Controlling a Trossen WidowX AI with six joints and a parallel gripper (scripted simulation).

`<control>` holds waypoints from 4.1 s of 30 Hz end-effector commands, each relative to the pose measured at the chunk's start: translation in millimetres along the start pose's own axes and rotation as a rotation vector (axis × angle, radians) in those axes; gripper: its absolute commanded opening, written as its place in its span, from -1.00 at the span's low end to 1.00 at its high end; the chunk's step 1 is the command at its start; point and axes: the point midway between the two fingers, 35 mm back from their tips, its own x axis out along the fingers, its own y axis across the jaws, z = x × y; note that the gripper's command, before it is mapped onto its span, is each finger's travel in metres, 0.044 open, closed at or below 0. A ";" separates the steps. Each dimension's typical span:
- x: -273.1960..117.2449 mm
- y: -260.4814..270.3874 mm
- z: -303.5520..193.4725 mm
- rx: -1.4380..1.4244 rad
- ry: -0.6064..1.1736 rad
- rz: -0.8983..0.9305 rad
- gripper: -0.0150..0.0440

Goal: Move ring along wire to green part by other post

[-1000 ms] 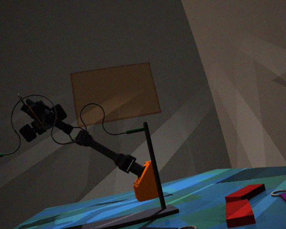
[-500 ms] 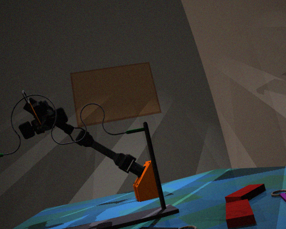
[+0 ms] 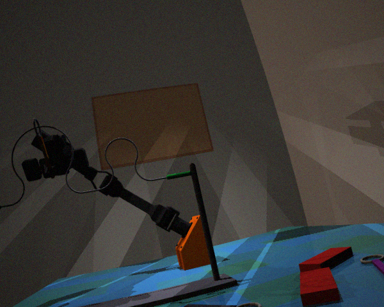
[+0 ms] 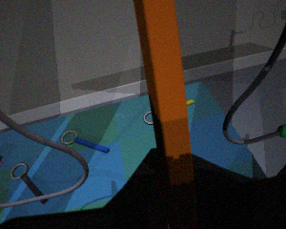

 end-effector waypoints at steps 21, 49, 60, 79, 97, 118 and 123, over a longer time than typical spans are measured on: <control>-3.3 -9.1 0.9 -0.254 -0.039 -0.153 -1.00; -4.3 -18.0 4.5 -0.556 -0.079 -0.326 -1.00; -5.2 -21.1 6.6 -0.674 -0.094 -0.394 -1.00; -7.4 -25.6 11.0 -0.879 -0.121 -0.511 -1.00; -10.1 -28.8 15.9 -1.074 -0.145 -0.622 -1.00; -13.8 -30.9 22.2 -1.301 -0.171 -0.752 -1.00; -14.8 -31.2 23.7 -1.355 -0.178 -0.783 -1.00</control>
